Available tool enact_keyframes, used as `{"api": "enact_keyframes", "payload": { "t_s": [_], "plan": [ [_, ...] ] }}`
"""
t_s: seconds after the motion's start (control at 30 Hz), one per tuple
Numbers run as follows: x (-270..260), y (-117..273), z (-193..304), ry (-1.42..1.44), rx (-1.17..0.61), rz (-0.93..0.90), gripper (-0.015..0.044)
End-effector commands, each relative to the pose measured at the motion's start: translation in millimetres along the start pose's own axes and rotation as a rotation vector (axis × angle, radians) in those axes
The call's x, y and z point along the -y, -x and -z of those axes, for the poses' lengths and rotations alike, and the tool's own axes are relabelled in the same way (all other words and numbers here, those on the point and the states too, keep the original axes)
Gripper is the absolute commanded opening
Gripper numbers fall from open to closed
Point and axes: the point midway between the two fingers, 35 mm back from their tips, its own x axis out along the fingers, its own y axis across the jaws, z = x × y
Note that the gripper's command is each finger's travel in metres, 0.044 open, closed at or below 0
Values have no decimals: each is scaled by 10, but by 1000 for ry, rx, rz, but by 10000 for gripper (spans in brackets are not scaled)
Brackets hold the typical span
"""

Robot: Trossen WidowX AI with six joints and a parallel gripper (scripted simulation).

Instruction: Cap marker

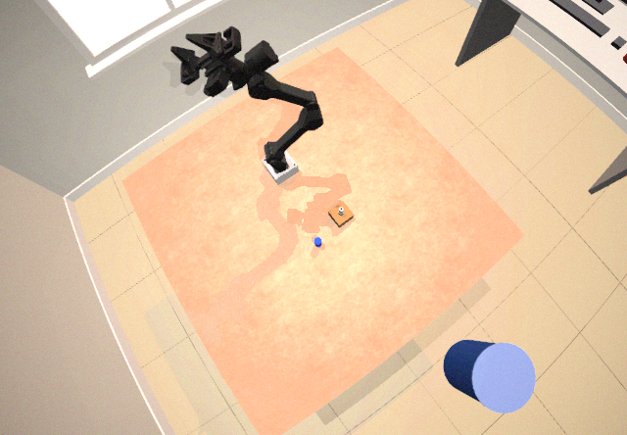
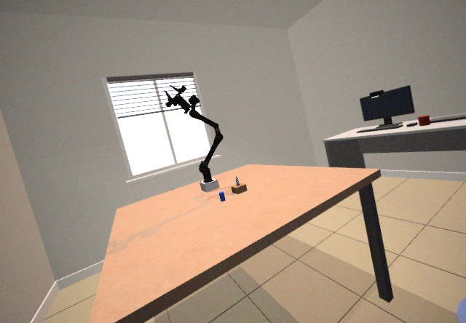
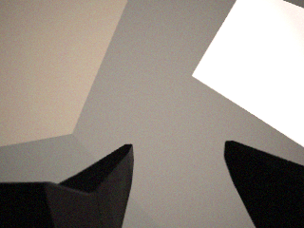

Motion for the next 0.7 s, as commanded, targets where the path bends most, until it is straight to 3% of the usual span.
{"api": "enact_keyframes", "payload": {
  "t_s": [0.0,0.3,0.67],
  "plan": [
    [-399,-83,-227,-164,68,-112,244],
    [-1362,-28,-1301,-581,295,-477,244],
    [-1850,617,-2722,-926,525,-925,244]
  ]
}}
